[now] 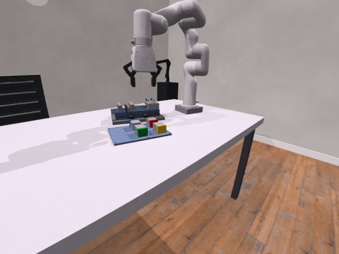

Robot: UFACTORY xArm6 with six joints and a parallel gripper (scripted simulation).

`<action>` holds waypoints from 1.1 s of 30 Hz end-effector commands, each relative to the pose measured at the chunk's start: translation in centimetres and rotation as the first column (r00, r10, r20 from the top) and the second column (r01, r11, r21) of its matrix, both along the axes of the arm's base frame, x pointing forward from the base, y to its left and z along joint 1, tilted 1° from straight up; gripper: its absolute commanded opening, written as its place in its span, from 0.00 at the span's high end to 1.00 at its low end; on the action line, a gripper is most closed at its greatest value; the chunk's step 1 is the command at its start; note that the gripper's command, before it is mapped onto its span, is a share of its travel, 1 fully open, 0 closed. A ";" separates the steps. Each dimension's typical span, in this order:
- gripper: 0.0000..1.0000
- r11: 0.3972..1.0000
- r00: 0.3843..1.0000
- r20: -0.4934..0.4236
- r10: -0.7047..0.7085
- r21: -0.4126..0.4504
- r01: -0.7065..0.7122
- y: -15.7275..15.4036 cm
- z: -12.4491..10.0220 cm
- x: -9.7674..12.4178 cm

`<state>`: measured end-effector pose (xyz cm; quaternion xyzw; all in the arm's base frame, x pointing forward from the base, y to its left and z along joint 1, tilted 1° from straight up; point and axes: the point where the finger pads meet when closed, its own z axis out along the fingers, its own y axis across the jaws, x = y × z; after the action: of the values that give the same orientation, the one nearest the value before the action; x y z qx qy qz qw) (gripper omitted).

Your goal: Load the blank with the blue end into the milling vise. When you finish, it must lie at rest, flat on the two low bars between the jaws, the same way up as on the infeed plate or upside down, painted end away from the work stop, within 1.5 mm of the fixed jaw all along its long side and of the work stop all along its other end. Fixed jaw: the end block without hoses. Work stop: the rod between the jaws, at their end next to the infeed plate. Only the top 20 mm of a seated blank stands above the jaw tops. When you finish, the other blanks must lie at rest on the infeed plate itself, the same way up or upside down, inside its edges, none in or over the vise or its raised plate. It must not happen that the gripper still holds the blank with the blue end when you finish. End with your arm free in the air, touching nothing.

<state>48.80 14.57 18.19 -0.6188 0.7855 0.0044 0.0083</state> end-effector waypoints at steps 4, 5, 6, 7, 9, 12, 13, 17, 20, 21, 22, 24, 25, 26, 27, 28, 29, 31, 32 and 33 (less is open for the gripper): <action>0.00 1.000 1.000 0.005 0.000 0.001 0.000 -0.2 0.2 0.1; 0.00 1.000 1.000 0.005 0.000 0.001 0.000 -0.2 0.2 0.1; 0.00 1.000 1.000 0.005 0.000 0.001 0.000 -0.3 0.2 0.1; 0.00 1.000 1.000 0.005 0.000 0.001 0.000 -0.4 0.2 0.0; 0.00 1.000 1.000 0.005 0.000 0.001 0.000 -0.5 0.2 0.0; 0.00 1.000 1.000 0.005 0.000 0.001 0.000 -0.5 0.2 0.0; 0.00 1.000 1.000 0.005 0.000 0.001 0.000 -0.5 0.2 0.0; 0.00 1.000 1.000 0.005 0.000 0.001 0.000 -0.5 0.2 0.0; 0.00 1.000 1.000 0.005 0.000 0.001 0.000 -0.6 0.2 0.0; 0.00 1.000 1.000 0.005 0.000 0.001 0.000 -0.6 0.2 0.0; 0.00 1.000 1.000 0.005 0.000 0.001 0.000 -0.6 0.2 0.0; 0.00 1.000 1.000 0.005 0.000 0.001 0.000 -0.7 0.2 0.0; 0.00 1.000 1.000 0.005 0.000 0.001 0.000 -0.7 0.2 0.0; 0.00 1.000 1.000 0.005 0.000 0.001 0.000 -0.8 0.2 0.0; 0.00 1.000 1.000 0.005 0.000 0.001 0.000 -0.8 0.2 0.0; 0.00 1.000 1.000 0.005 0.000 0.001 0.000 -0.8 0.2 0.0; 0.00 1.000 1.000 0.005 0.000 0.001 0.000 -0.8 0.2 0.0; 0.00 1.000 1.000 0.005 0.000 0.001 0.000 -0.8 0.2 0.0; 0.00 1.000 1.000 0.005 0.000 0.001 0.000 -0.8 0.2 0.0; 0.00 1.000 1.000 0.005 0.000 0.001 0.000 -0.8 0.2 0.0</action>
<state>48.65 13.76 18.15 -0.6188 0.7855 0.0044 0.0083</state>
